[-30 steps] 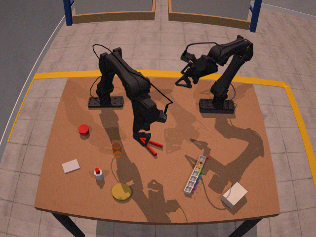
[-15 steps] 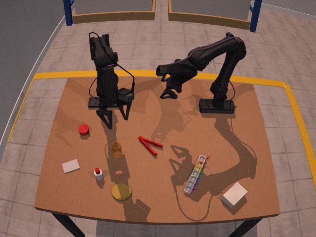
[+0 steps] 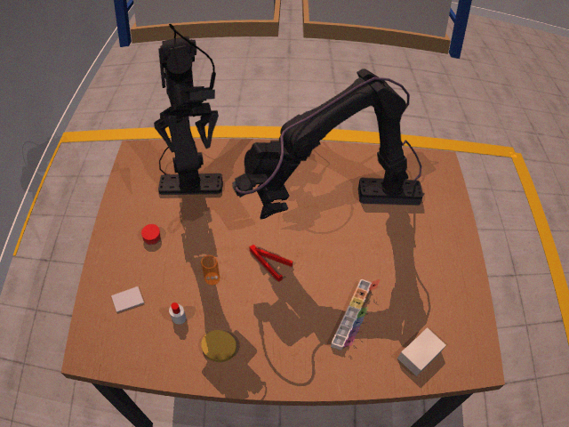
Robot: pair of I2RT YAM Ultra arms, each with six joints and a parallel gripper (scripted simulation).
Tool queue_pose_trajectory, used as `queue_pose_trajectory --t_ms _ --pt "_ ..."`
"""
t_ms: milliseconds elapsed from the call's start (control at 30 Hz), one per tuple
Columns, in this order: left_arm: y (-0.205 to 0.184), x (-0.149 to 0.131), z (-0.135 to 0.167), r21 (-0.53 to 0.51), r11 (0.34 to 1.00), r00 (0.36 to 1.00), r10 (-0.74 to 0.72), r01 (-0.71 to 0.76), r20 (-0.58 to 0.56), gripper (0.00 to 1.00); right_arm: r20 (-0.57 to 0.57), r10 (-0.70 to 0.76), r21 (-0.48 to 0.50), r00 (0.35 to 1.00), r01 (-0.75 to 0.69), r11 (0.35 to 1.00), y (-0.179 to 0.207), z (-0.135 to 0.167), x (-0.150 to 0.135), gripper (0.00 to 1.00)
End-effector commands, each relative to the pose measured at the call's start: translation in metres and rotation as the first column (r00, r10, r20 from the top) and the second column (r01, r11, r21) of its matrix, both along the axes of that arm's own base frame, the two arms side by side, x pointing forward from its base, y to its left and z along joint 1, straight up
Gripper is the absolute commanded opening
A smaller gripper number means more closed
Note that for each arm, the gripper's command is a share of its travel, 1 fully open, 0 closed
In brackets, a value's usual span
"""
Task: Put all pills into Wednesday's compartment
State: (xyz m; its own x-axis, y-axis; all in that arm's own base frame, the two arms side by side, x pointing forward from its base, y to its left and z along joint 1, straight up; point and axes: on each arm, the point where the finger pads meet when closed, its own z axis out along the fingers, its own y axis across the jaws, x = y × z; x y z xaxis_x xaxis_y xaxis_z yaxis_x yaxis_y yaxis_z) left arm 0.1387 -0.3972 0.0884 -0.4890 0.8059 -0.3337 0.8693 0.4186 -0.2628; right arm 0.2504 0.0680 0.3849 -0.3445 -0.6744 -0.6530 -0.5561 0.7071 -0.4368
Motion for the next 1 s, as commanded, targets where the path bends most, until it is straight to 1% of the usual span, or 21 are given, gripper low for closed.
queue_pose_trajectory --t_ms 0,67,100,167,233,300,467,633,700,800,867,900,933,967 --pt "-0.026 0.02 -0.011 0.039 0.979 0.979 0.202 -0.202 0.005 1.0 -0.043 -0.057 0.05 0.997 0.059 0.997 -0.009 -0.013 -0.041 1.0" --pt "-0.038 0.026 -0.02 0.053 0.96 0.961 0.275 -0.275 0.003 1.0 -0.046 -0.086 0.082 0.995 0.09 0.993 -0.015 -0.018 -0.06 1.0" --pt "-0.039 0.03 -0.026 0.08 0.948 0.951 0.307 -0.308 0.017 1.0 -0.05 -0.103 0.1 0.993 0.108 0.989 -0.018 -0.021 -0.07 1.0" --pt "-0.049 0.045 -0.031 0.092 0.922 0.926 0.373 -0.377 0.059 1.0 -0.057 -0.136 0.136 0.989 0.143 0.98 -0.025 -0.03 -0.09 1.0" --pt "-0.049 0.045 -0.031 0.092 0.922 0.926 0.373 -0.377 0.059 1.0 -0.057 -0.136 0.136 0.989 0.143 0.98 -0.025 -0.03 -0.09 1.0" --pt "-0.057 0.068 -0.033 0.09 0.882 0.885 0.452 -0.462 0.113 1.0 -0.069 -0.173 0.177 0.982 0.183 0.967 -0.032 -0.04 -0.11 1.0" --pt "-0.064 0.112 -0.051 0.089 0.78 0.775 0.59 -0.62 0.227 1.0 -0.089 -0.241 0.265 0.966 0.256 0.929 -0.045 -0.069 -0.152 1.0" --pt "-0.074 0.14 -0.054 0.046 0.709 0.69 0.666 -0.703 0.282 1.0 -0.099 -0.281 0.319 0.955 0.298 0.9 -0.052 -0.091 -0.175 1.0" --pt "-0.076 0.149 -0.053 0.033 0.683 0.66 0.691 -0.73 0.295 1.0 -0.103 -0.296 0.339 0.95 0.313 0.887 -0.055 -0.1 -0.182 1.0" --pt "-0.079 0.147 -0.053 0.035 0.681 0.658 0.691 -0.731 0.298 1.0 -0.105 -0.302 0.349 0.947 0.32 0.881 -0.056 -0.104 -0.185 1.0" --pt "-0.096 0.143 -0.041 -0.001 0.691 0.659 0.69 -0.723 0.3 1.0 -0.108 -0.315 0.367 0.943 0.332 0.869 -0.058 -0.113 -0.191 1.0" --pt "-0.107 0.145 -0.031 -0.048 0.704 0.659 0.685 -0.709 0.309 1.0 -0.109 -0.321 0.375 0.941 0.338 0.863 -0.059 -0.117 -0.194 1.0" --pt "-0.115 0.145 -0.02 -0.086 0.708 0.655 0.687 -0.701 0.316 1.0 -0.108 -0.325 0.384 0.94 0.341 0.858 -0.06 -0.12 -0.195 1.0" --pt "-0.116 0.144 -0.01 -0.101 0.699 0.64 0.695 -0.708 0.328 1.0 -0.106 -0.329 0.392 0.938 0.343 0.853 -0.06 -0.122 -0.197 1.0"
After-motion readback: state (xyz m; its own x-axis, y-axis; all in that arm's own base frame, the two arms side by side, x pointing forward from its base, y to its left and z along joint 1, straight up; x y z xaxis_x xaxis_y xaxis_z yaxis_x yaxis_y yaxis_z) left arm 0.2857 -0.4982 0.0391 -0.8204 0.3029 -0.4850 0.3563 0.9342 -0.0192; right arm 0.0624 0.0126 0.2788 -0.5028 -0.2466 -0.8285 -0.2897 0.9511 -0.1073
